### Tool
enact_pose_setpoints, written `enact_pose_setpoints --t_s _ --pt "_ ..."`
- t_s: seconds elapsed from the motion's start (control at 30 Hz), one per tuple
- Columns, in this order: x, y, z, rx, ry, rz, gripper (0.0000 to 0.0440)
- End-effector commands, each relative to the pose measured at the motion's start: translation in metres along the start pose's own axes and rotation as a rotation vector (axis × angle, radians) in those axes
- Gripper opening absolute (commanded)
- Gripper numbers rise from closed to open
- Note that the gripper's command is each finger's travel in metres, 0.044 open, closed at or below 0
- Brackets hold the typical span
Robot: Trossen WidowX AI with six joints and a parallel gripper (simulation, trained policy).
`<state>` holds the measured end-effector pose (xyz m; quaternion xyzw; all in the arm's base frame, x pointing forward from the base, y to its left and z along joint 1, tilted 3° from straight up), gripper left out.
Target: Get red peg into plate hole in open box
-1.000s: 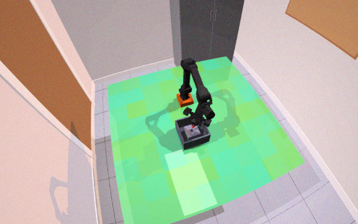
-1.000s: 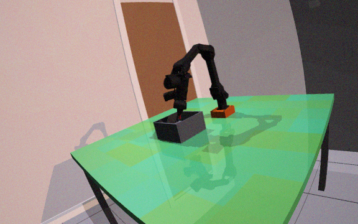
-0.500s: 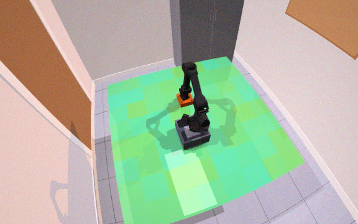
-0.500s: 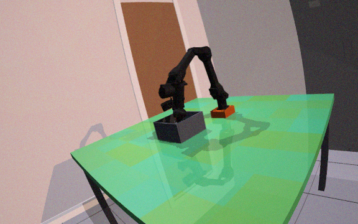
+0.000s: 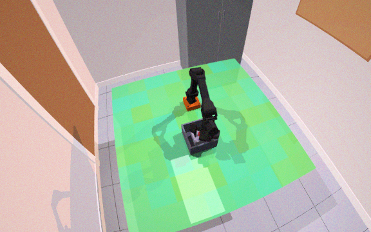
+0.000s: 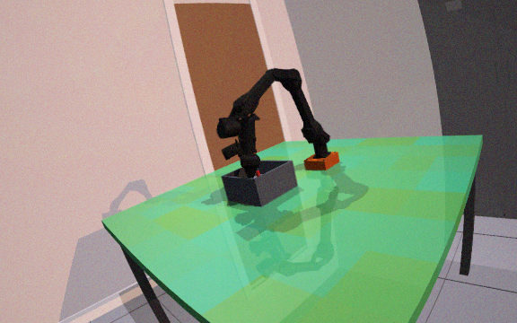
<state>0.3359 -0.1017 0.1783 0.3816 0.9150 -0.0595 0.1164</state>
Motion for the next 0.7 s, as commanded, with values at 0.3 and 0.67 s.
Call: enact_pose_setpoints --t_s 0.3,0.67 --pt "-0.029 0.028 -0.026 -0.118 0.014 -0.049 0.0440" --pt "-0.038 0.041 -0.038 -0.168 -0.001 -0.062 0.0440"
Point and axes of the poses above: the point midway between the two fingers, 35 mm back from their tips, its own z axis out along the fingers, its own y axis across the jaws, x = y × z, the point moved 8 cm from there along -z, back along the fingers, and after that the axes turned 1 degree about -z, right-handed, at the moved point
